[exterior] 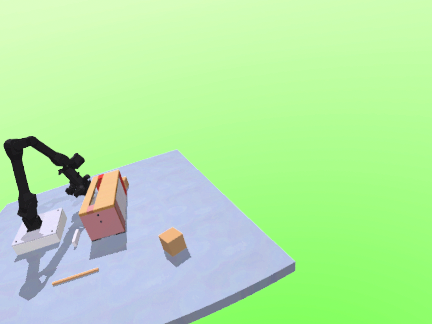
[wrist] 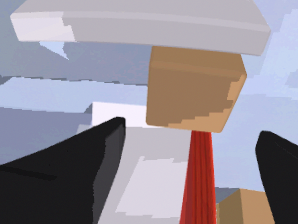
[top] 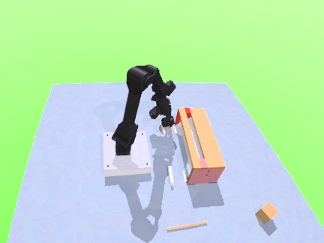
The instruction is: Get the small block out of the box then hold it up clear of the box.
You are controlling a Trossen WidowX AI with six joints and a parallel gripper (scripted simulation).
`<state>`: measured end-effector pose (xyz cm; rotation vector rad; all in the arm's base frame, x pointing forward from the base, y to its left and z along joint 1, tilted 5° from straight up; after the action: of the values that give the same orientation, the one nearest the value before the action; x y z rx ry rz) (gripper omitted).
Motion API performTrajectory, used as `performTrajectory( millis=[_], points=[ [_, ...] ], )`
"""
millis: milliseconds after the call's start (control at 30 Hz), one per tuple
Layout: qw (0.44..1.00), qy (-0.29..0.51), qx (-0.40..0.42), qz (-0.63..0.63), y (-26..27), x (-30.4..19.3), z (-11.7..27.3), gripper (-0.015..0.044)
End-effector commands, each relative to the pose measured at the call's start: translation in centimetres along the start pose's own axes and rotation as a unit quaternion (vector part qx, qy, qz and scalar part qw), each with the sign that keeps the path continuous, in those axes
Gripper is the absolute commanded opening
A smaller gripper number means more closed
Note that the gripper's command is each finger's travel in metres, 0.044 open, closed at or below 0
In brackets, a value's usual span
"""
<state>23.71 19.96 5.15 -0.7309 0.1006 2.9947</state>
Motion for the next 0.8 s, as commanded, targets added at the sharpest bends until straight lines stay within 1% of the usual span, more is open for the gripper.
performTrajectory(
  millis=[0,367,633,733,767],
  points=[
    [1.000,-0.004,0.002,0.005,0.1,0.6,-0.8,0.0285],
    [1.000,-0.004,0.002,0.005,0.2,1.3,-2.1,0.0285],
    [1.000,-0.004,0.002,0.005,0.2,1.3,-2.1,0.0075],
    [1.000,-0.004,0.002,0.005,0.2,1.3,-2.1,0.0055],
    [1.000,-0.004,0.002,0.005,0.2,1.2,-2.0,0.0029]
  ],
)
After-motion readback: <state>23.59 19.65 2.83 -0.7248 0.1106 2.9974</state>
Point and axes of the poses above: the point midway between the two fingers, 35 mm back from their tips, its own z axis back along the fingers, its own y axis across the jaws, x = y × z, the point moved 5 cm from there along z, back along the fingers, and after that the axes turned 1 degree about z, right-handed, at the moved point
